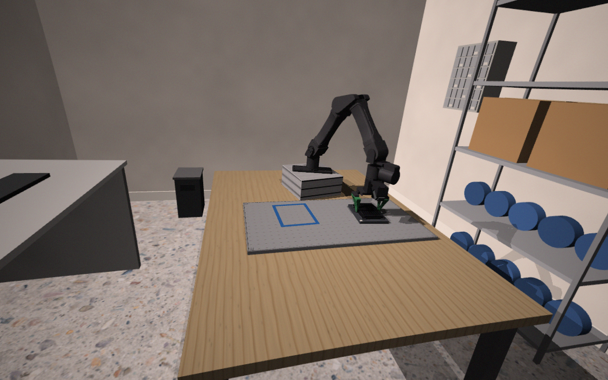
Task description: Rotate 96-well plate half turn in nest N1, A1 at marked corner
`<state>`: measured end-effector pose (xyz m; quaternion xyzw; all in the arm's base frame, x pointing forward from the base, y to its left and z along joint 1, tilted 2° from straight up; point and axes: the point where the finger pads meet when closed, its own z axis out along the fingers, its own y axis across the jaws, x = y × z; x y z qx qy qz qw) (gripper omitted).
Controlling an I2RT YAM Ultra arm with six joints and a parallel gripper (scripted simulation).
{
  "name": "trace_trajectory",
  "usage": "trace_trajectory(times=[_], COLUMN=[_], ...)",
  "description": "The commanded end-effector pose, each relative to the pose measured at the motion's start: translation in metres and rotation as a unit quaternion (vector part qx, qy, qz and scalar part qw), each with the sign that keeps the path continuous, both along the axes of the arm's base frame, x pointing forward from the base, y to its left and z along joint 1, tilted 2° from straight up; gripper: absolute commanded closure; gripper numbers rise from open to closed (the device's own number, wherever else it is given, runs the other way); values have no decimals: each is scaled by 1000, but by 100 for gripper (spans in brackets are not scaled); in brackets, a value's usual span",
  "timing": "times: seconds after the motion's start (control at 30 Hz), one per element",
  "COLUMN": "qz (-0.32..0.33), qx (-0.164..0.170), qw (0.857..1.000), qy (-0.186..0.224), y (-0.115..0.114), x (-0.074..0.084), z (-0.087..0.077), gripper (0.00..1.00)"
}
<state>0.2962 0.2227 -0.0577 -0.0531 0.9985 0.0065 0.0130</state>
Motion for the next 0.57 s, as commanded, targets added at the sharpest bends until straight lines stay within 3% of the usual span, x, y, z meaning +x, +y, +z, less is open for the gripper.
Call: trace_trajectory(times=[0.0,0.37,0.53], qz=[0,0,0], qx=[3,3,3], qw=[1000,1000,1000], qy=[-7,-7,-7], y=[1,1,1], x=[3,2,2], z=[9,35,35], gripper=[0,0,0])
